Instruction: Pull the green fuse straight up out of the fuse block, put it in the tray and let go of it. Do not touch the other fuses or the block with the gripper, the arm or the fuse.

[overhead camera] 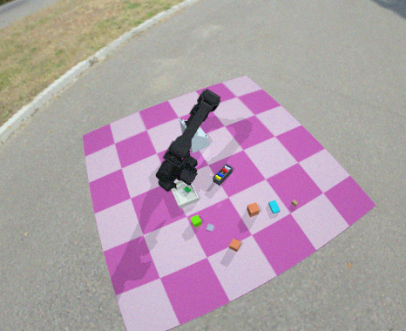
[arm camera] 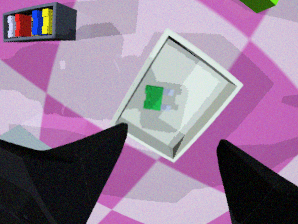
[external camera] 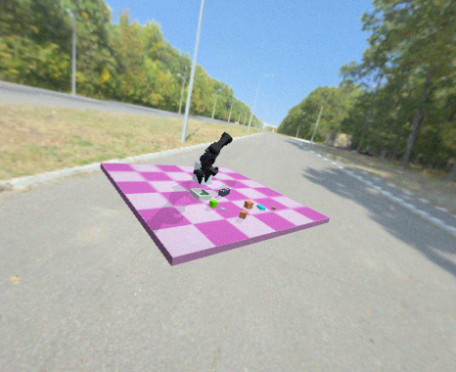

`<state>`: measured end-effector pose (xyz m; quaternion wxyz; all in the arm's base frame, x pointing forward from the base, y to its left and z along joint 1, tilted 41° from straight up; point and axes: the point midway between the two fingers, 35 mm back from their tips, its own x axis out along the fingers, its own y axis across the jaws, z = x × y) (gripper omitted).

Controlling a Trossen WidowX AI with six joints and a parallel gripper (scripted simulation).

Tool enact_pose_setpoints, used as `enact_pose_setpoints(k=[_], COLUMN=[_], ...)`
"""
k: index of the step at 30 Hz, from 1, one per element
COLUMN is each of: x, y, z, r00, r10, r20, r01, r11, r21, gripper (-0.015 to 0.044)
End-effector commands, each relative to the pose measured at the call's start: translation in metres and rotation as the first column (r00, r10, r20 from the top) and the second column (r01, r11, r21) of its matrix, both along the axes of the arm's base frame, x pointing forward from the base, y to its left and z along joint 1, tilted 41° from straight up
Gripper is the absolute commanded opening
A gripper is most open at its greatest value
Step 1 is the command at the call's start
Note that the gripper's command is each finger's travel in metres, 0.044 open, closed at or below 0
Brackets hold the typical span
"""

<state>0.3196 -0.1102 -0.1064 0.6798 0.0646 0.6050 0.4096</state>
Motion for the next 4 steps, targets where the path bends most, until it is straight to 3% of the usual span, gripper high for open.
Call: enact_pose_setpoints(k=[1, 4], x=[0.0000, 0.0000], y=[0.0001, 0.0001], z=[-0.0002, -0.0002], r00=[1.000, 1.000], r10=[0.000, 0.000], r20=[0.000, 0.000], r01=[0.000, 0.000], r11=[1.000, 1.000], r21=[0.000, 0.000], gripper=[0.0330, 0.0330])
